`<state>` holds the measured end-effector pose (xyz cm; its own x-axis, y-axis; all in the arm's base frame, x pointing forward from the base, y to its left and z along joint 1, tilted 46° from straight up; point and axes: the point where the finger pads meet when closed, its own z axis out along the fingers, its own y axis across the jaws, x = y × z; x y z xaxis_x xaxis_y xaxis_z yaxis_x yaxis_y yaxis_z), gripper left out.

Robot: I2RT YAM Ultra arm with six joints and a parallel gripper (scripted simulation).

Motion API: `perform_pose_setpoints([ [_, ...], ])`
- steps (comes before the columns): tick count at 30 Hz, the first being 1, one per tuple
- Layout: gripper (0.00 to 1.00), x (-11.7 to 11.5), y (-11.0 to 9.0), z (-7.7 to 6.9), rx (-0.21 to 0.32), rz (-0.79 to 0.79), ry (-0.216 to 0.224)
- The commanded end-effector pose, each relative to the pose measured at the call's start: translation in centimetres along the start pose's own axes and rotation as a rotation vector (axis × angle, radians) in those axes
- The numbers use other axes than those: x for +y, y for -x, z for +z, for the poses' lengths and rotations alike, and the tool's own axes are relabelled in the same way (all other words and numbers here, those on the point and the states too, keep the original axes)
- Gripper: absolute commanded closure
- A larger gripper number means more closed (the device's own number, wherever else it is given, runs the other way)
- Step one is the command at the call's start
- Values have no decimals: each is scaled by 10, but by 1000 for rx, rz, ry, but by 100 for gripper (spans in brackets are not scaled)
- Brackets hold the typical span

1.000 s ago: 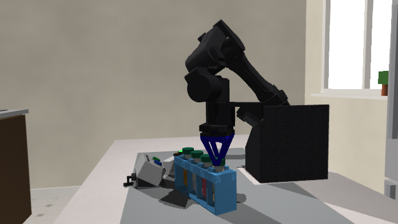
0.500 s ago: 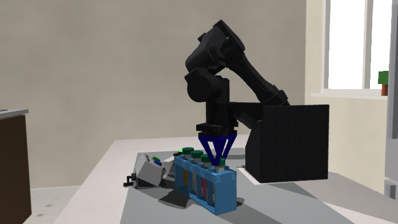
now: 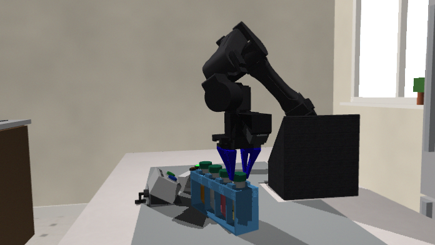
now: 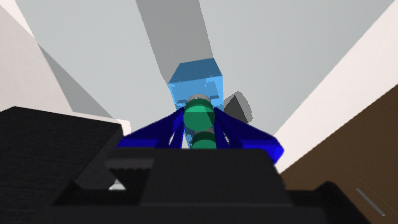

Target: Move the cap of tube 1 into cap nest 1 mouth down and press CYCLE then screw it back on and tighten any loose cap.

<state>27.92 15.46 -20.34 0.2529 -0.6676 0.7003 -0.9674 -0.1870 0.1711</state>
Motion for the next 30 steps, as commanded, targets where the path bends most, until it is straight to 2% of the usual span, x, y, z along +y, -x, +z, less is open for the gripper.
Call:
perform_pose_setpoints([
  [1,100,-2,1,-5,-8,219,-12],
  [12,100,-2,1,-5,-11,769,-10],
  [14,100,-2,1,-5,-11,769,-10],
  [29,100,-2,1,-4,-15,1519,-5],
  [30,100,-2,1,-4,-15,1519,-5],
])
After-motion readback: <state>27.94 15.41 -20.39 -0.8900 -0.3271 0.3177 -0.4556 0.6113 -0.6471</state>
